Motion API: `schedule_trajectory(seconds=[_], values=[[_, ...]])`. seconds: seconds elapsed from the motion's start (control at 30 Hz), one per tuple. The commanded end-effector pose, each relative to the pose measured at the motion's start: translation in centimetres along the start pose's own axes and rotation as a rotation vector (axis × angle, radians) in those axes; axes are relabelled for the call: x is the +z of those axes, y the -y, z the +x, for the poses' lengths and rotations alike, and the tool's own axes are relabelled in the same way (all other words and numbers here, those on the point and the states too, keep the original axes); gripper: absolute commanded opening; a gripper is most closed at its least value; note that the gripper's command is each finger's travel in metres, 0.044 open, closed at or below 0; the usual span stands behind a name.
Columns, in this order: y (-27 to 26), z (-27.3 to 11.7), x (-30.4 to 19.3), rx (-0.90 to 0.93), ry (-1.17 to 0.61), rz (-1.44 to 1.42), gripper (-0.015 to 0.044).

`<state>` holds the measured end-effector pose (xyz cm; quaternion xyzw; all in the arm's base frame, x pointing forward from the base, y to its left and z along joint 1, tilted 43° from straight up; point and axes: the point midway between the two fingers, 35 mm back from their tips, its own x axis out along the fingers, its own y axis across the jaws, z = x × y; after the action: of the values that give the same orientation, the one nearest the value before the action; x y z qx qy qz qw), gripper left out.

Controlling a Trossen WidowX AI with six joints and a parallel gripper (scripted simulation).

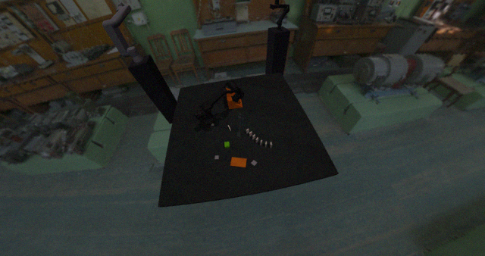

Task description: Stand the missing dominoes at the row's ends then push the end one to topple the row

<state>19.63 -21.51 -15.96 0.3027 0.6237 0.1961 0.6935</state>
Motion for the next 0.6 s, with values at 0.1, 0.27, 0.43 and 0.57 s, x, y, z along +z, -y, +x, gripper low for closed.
schedule_trajectory(seconds=[0.1,0.27,0.43,0.57], values=[[0.7,-6.5,0.5,-0.004,0.002,0.002,0.0107],[0.2,-13.2,0.0,-0.006,-0.001,0.0,0.0107],[0.1,-13.5,-0.1,-0.006,-0.001,0.0,0.0107],[-3.5,-14.2,3.0,-0.019,-0.001,-0.075,0.0107]])
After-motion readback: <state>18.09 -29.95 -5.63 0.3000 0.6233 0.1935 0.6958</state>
